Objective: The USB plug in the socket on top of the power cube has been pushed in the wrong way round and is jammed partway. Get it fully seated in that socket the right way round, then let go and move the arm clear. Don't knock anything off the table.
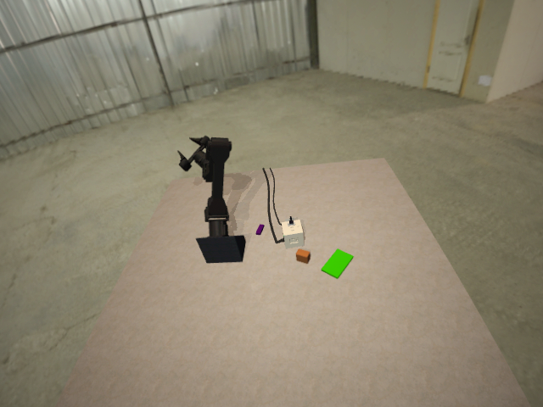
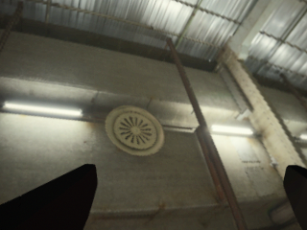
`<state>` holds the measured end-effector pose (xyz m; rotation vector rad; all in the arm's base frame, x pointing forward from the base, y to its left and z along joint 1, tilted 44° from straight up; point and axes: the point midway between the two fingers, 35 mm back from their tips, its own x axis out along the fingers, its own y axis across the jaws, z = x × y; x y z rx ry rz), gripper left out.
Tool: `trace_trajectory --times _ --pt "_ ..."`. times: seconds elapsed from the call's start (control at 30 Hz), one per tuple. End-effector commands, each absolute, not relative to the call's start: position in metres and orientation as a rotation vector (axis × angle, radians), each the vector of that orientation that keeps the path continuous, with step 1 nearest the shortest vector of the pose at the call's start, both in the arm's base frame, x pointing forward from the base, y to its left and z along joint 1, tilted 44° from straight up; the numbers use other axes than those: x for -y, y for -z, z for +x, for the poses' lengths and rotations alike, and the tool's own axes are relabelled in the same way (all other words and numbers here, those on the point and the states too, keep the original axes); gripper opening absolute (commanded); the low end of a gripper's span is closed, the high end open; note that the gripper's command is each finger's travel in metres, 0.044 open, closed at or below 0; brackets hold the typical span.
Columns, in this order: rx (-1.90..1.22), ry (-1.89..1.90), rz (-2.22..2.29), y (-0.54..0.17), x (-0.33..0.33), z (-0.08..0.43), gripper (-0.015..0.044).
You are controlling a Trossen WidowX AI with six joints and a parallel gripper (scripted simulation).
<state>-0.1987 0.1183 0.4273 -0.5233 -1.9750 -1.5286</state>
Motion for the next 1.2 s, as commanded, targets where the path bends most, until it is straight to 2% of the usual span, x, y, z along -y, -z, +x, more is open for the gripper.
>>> trace_trajectory --times 0.0,0.1,0.27,0.47,0.8,0.97,1.17 --pt "1.975 1.536 -0.53 -0.427 -0.12 -0.199 0.0426" --pt "1.97 1.654 -0.635 -0.425 -0.142 -0.197 0.044" --pt "1.931 2.099 -0.993 -0.412 -0.223 -0.173 0.044" --pt "1.843 2.653 -1.332 -0.387 -0.304 -0.108 0.044" --pt "1.707 3.397 -1.563 -0.345 -0.365 0.019 0.044" --pt "1.675 3.795 -1.477 -0.317 -0.372 0.091 0.044" --pt "1.735 4.27 -0.881 -0.27 -0.355 0.169 0.044"
